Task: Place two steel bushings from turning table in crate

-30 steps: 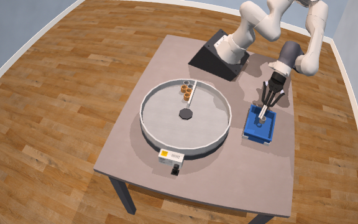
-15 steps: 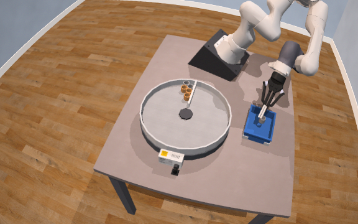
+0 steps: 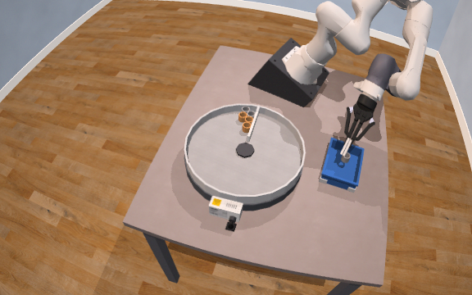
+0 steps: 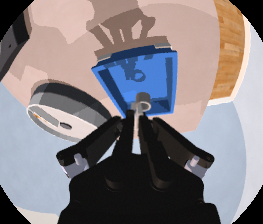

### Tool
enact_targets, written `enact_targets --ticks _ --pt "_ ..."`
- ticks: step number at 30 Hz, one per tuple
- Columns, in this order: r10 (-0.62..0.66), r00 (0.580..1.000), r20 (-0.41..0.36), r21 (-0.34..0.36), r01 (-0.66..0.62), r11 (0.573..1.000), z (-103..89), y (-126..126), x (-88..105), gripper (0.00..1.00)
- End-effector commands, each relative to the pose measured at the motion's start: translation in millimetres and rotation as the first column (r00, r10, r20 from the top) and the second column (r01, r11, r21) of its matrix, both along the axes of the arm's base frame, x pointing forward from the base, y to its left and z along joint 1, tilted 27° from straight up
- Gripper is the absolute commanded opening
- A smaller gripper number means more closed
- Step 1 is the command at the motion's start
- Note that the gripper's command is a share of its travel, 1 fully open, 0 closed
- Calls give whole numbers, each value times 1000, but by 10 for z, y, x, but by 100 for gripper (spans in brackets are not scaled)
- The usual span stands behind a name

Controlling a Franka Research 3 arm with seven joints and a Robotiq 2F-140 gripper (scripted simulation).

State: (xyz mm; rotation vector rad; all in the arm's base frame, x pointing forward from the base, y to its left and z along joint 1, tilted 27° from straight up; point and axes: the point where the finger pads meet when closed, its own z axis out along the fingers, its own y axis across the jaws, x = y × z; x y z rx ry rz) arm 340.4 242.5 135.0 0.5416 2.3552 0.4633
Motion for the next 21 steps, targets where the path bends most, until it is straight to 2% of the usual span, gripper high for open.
enact_targets --ticks 1,21 --pt "-4 1000 -1 5 4 1000 -3 1 -4 0" --pt "-4 1000 -1 5 4 1000 -19 10 -3 0"
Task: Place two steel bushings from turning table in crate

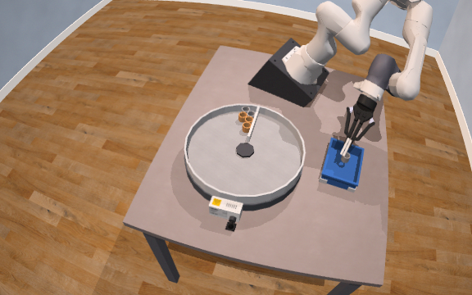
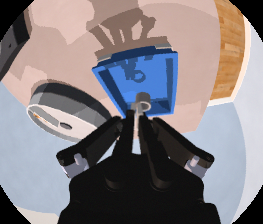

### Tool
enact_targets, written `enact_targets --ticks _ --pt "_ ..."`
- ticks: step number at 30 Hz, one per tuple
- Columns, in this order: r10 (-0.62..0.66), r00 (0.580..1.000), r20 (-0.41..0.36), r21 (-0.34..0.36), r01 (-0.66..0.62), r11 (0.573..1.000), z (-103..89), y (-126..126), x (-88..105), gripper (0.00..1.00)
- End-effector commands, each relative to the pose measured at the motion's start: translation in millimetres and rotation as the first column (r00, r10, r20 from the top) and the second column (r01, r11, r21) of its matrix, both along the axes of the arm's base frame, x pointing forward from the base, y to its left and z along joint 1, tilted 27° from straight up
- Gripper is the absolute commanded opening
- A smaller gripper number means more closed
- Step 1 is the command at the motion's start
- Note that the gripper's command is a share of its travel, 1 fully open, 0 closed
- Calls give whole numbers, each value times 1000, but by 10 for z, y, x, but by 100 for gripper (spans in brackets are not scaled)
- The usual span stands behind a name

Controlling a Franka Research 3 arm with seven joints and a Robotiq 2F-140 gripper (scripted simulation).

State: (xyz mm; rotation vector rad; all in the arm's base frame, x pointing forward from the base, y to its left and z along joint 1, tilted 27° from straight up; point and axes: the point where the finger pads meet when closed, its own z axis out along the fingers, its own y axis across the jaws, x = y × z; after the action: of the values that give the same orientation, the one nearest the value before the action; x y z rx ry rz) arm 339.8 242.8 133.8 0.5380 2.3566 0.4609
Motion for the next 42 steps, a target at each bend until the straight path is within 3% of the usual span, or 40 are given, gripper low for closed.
enact_targets --ticks 1,27,42 --pt "-6 1000 0 8 6 1000 -13 10 4 0" --pt "-6 1000 0 8 6 1000 -330 170 27 0" --pt "-6 1000 0 8 6 1000 -366 188 29 0"
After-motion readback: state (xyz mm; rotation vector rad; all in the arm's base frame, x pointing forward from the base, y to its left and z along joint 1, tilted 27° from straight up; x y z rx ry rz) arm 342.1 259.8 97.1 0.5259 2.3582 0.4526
